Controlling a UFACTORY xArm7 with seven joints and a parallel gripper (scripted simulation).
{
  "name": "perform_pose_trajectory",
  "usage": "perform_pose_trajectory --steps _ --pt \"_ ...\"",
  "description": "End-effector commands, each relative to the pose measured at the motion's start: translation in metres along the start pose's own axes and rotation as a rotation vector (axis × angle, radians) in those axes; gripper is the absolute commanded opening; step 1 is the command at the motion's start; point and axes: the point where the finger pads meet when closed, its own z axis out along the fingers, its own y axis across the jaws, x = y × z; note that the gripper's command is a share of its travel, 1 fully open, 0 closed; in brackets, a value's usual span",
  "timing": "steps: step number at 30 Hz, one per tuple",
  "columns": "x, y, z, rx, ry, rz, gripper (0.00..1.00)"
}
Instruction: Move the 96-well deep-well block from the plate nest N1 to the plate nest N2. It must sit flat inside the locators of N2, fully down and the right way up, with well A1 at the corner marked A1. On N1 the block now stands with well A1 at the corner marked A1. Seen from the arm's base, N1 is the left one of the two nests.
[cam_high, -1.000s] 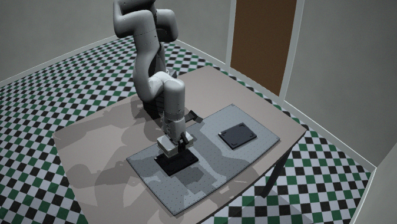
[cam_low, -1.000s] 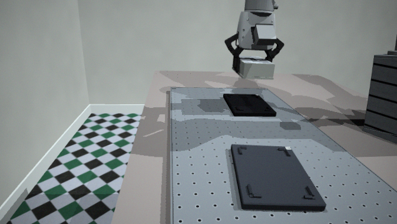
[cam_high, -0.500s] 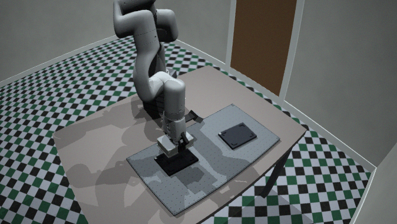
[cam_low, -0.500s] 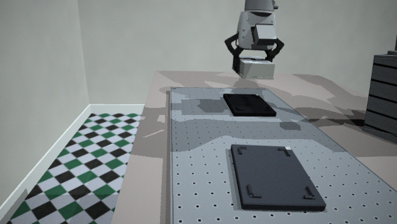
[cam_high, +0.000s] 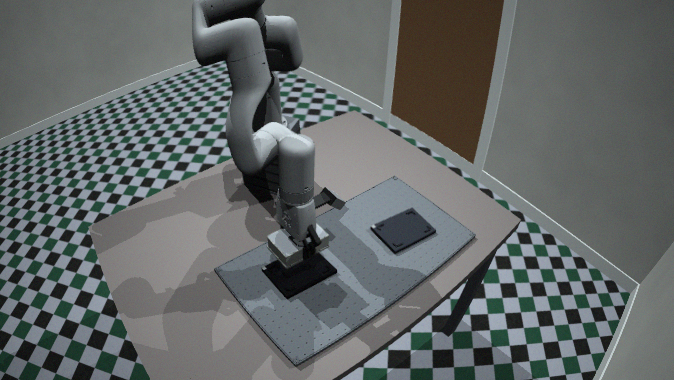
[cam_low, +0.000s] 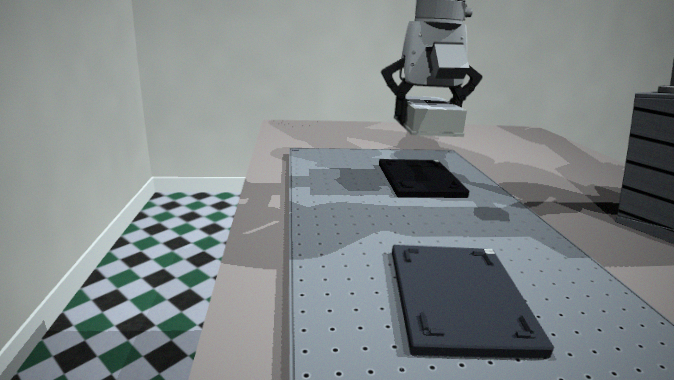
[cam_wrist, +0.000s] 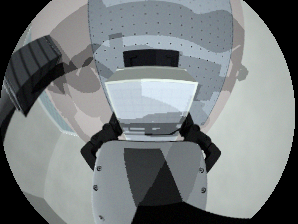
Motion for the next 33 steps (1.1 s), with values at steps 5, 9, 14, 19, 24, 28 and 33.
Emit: perform_pose_trajectory --steps 5,9,14,19,24,28,33 --pt "0.000 0.001 0.010 -0.003 -0.001 0.000 0.00" --pt "0.000 0.001 0.017 -0.003 -0.001 0.000 0.00" --pt "0.000 0.001 0.025 -0.003 -0.001 0.000 0.00" --pt "0.000 0.001 0.032 -0.003 -0.001 0.000 0.00" --pt "0.000 0.001 0.038 -0.003 -0.001 0.000 0.00" --pt "0.000 0.001 0.045 -0.003 -0.001 0.000 0.00" --pt "0.000 0.001 0.053 -0.003 -0.001 0.000 0.00"
